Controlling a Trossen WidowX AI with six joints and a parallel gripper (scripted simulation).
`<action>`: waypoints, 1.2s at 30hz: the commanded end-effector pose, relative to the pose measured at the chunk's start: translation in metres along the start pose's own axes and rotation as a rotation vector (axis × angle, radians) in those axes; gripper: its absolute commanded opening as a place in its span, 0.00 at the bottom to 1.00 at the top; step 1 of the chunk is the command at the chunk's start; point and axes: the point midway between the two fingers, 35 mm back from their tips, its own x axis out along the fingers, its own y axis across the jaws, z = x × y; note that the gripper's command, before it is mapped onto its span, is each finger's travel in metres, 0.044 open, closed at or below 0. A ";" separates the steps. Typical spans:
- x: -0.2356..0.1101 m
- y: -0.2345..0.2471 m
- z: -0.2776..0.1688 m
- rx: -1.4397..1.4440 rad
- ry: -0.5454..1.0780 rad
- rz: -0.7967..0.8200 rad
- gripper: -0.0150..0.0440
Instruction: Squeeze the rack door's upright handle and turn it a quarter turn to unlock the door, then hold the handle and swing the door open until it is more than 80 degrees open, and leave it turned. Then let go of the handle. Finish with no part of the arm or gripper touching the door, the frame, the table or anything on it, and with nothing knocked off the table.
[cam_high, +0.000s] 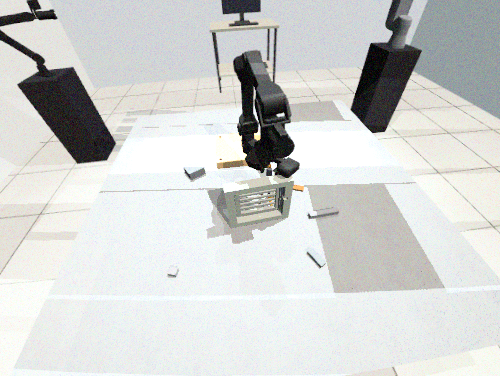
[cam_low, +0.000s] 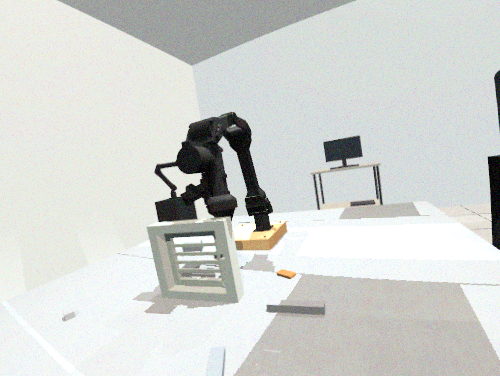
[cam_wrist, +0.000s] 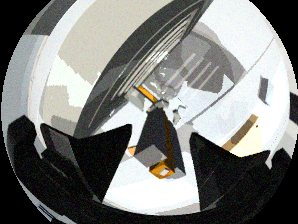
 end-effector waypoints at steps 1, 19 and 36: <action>0.000 0.000 0.000 0.185 -0.003 -0.002 0.74; 0.000 0.000 0.000 0.755 -0.003 -0.001 0.74; 0.000 0.000 0.000 0.755 -0.003 -0.001 0.55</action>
